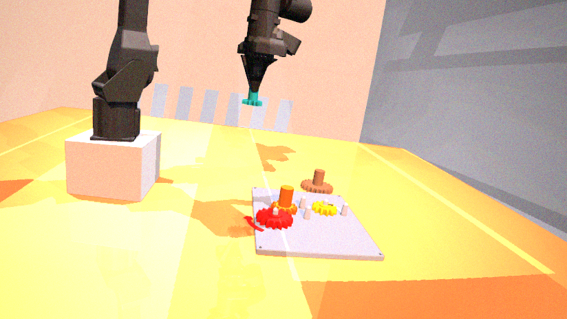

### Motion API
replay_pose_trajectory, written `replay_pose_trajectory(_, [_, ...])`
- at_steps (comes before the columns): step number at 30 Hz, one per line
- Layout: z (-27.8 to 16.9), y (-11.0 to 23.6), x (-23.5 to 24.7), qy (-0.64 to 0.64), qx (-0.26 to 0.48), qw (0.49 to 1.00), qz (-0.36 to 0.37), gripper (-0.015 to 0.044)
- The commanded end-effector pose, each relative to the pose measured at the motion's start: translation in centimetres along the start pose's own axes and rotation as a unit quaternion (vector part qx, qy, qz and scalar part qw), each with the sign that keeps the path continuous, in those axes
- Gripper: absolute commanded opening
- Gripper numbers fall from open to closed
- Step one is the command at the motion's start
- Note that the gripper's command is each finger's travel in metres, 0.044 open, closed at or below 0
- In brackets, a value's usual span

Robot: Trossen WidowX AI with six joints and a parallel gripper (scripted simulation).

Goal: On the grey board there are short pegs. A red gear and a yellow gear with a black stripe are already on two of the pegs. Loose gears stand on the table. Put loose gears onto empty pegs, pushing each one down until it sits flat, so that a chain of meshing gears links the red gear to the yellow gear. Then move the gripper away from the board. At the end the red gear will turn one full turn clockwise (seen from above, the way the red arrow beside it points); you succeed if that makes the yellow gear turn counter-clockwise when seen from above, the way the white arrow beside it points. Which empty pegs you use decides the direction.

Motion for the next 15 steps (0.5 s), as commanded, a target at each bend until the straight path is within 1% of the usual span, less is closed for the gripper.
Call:
replay_pose_trajectory(1, [0.3,-0.1,-0.5,0.000,0.002,1.000,-0.003,0.0000])
replay_pose_trajectory(15, [1.9,-1.2,-3.0,-0.011,0.006,1.000,-0.003,0.0000])
Point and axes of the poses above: the point midway between the two fingers, 35 mm back from their tips, its own y axis back along the fingers, its own x axis across the jaws, z = x × y, the point moved 7 cm from there along y, back along the fingers, and after that the axes turned 2 degrees about y, right-handed, at the moved point
